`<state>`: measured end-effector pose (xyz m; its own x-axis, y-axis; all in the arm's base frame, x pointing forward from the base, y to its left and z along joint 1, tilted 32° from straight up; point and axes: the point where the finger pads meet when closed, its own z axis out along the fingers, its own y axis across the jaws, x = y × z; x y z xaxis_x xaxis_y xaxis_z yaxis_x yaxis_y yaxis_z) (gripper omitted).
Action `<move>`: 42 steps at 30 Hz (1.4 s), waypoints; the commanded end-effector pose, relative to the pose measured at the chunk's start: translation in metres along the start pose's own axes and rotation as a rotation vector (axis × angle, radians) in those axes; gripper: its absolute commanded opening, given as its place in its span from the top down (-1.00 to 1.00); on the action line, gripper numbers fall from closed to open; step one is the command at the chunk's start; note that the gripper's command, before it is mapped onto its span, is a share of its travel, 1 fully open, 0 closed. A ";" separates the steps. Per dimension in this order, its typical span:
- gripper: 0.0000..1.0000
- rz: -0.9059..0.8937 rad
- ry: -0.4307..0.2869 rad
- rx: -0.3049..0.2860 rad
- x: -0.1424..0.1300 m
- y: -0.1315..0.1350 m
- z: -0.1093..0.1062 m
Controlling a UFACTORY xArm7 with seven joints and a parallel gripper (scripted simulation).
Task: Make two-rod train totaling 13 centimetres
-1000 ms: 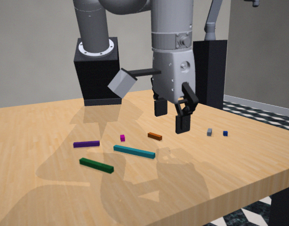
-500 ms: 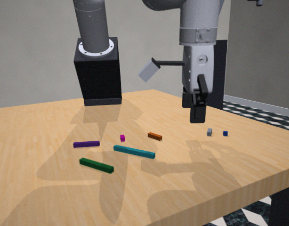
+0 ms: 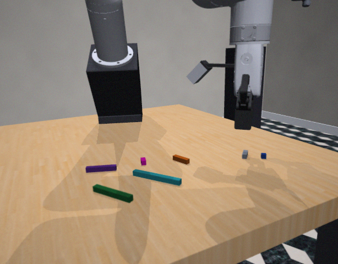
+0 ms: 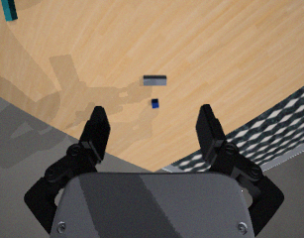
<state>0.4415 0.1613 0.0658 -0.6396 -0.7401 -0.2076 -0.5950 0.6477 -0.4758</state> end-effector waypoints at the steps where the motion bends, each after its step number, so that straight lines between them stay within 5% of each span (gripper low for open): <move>1: -1.00 0.028 -0.012 0.017 -0.003 0.004 -0.002; 4: -1.00 0.029 -0.012 0.018 -0.004 0.004 -0.002; 5: 0.05 0.029 -0.012 0.018 -0.004 0.004 -0.002; 42: 0.05 0.029 -0.012 0.018 -0.004 0.004 -0.002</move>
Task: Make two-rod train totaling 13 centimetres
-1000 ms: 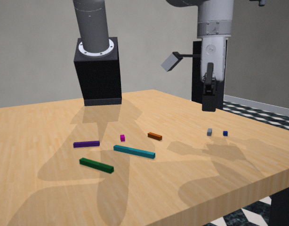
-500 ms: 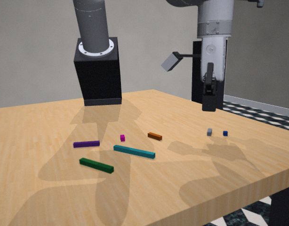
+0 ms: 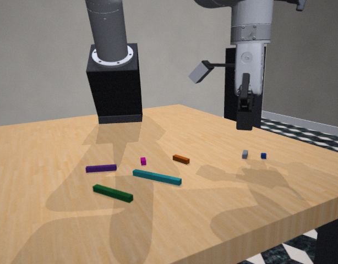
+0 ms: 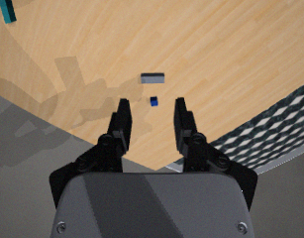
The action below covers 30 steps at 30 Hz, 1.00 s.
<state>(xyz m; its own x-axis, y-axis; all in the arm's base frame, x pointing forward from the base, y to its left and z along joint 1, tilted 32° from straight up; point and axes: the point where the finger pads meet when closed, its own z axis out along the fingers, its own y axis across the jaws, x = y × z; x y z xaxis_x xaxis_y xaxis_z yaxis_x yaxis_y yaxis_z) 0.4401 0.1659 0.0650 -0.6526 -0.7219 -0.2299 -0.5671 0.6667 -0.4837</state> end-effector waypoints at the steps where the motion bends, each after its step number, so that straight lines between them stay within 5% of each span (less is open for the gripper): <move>1: 0.05 -0.001 -0.003 0.000 -0.001 0.000 -0.001; 30: 0.05 -0.001 -0.003 0.000 -0.002 0.000 0.025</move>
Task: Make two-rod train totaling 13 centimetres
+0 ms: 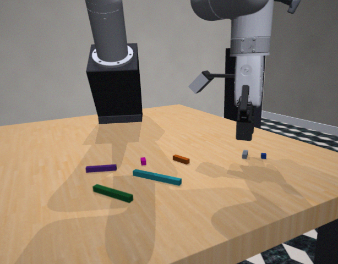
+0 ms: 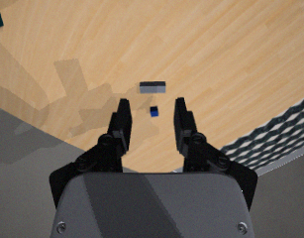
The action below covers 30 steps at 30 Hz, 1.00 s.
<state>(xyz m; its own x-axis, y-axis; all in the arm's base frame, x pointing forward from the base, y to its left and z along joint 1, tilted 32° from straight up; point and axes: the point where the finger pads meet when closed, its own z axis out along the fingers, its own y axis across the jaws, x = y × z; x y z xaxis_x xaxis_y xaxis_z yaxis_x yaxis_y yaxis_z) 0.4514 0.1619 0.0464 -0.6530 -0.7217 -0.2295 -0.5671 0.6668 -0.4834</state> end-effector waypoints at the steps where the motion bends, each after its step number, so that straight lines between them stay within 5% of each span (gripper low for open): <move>1: 0.05 -0.001 -0.003 0.001 -0.002 0.000 0.004; 30: 0.05 -0.001 -0.003 0.001 -0.002 0.000 0.029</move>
